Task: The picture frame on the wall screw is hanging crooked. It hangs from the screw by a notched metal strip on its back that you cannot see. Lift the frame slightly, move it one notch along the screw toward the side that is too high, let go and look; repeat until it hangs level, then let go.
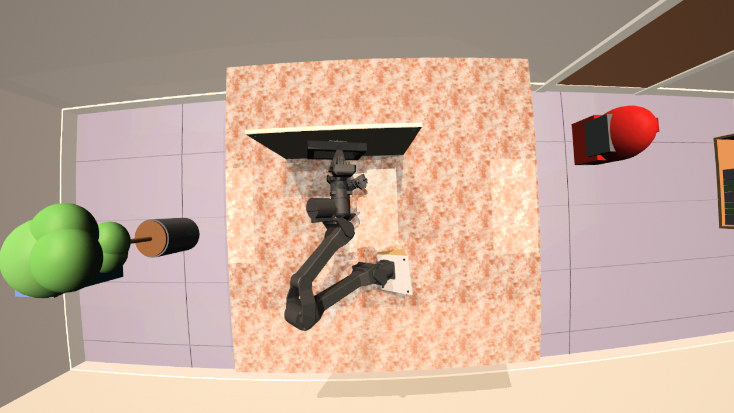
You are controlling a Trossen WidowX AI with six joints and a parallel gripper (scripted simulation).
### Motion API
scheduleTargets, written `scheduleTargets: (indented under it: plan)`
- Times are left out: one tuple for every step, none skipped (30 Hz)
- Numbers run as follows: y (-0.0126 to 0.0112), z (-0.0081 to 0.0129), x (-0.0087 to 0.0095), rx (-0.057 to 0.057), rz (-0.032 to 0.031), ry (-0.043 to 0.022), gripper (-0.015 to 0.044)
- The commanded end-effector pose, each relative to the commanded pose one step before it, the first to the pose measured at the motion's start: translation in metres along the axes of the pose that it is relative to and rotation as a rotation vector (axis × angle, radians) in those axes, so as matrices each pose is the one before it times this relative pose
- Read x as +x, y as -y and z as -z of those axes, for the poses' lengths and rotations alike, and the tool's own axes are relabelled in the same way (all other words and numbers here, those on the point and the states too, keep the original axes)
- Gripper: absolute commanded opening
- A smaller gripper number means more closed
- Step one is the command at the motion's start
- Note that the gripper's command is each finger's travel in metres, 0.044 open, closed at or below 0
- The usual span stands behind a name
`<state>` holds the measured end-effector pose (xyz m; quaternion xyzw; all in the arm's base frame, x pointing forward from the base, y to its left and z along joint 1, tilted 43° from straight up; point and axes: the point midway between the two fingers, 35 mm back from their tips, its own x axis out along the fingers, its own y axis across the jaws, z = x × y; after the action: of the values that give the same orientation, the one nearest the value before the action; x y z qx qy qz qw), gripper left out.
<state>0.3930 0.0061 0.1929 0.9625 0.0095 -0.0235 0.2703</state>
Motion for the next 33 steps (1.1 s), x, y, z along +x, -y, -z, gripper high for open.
scheduleTargets:
  plan:
    - [-0.00135,0.00018,0.00000,0.0020,-0.01298,0.00027,0.0000]
    - [0.00033,-0.00001,0.00000,0.0000,0.00000,0.00000,0.0000]
    - [0.00033,-0.00001,0.00000,0.0000,0.00000,0.00000,0.0000]
    - [0.00033,-0.00001,0.00000,0.0000,0.00000,0.00000,0.0000]
    - [0.00033,-0.00001,0.00000,0.0000,0.00000,0.00000,0.0000]
    - [0.00033,-0.00001,0.00000,0.0000,0.00000,0.00000,0.0000]
    - [0.00033,-0.00001,0.00000,0.0000,0.00000,0.00000,0.0000]
    - [0.00033,-0.00001,0.00000,0.0000,0.00000,0.00000,0.0000]
    - [0.00033,-0.00001,0.00000,0.0000,0.00000,0.00000,0.0000]
    - [0.00033,-0.00001,0.00000,0.0000,0.00000,0.00000,0.0000]
    - [0.00033,-0.00001,0.00000,0.0000,0.00000,0.00000,0.0000]
    - [0.00033,-0.00001,0.00000,0.0000,0.00000,0.00000,0.0000]
    - [0.00033,-0.00001,-0.00001,0.0000,0.00000,0.00000,0.0000]
    - [0.00033,-0.00001,-0.00001,0.0000,0.00000,0.00000,0.0000]
    - [-0.00017,-0.00004,0.00001,-0.0014,0.00252,-0.00002,0.0000]
    - [-0.00017,-0.00004,0.00000,-0.0014,0.00252,-0.00003,0.0000]
    - [0.00000,0.00000,0.00000,0.0000,0.00000,0.00000,0.0000]
    - [0.00000,0.00000,0.00000,0.0000,0.00000,0.00000,0.0000]
    - [0.00000,0.00000,0.00000,0.0000,0.00000,0.00000,0.0000]
    - [0.00000,0.00000,0.00000,0.0000,0.00000,0.00000,0.0000]
    - [0.00000,0.00000,0.00000,0.0000,0.00000,0.00000,0.0000]
    - [0.00000,0.00000,0.00000,0.0000,0.00000,0.00000,0.0000]
    - [0.00000,0.00000,0.00000,0.0000,0.00000,0.00000,0.0000]
    - [0.00013,-0.00003,0.00000,-0.0012,-0.00018,0.00015,0.0000]
    - [0.00027,-0.00007,0.00001,-0.0025,-0.00038,0.00032,0.0000]
    - [0.00018,-0.00005,0.00000,-0.0016,-0.00025,0.00021,0.0000]
    - [0.00000,0.00000,0.00000,0.0000,0.00000,0.00000,0.0000]
    - [0.00000,0.00000,0.00000,0.0000,0.00000,0.00000,0.0000]
    - [0.00000,0.00000,0.00000,0.0000,0.00000,0.00000,0.0000]
    - [0.00000,0.00000,0.00000,0.0000,0.00000,0.00000,0.0000]
    - [0.00000,0.00000,0.00000,0.0000,0.00000,0.00000,0.0000]
    - [0.00000,0.00000,0.00000,0.0000,0.00000,0.00000,0.0000]
    - [0.00000,0.00000,0.00000,0.0000,0.00000,0.00000,0.0000]
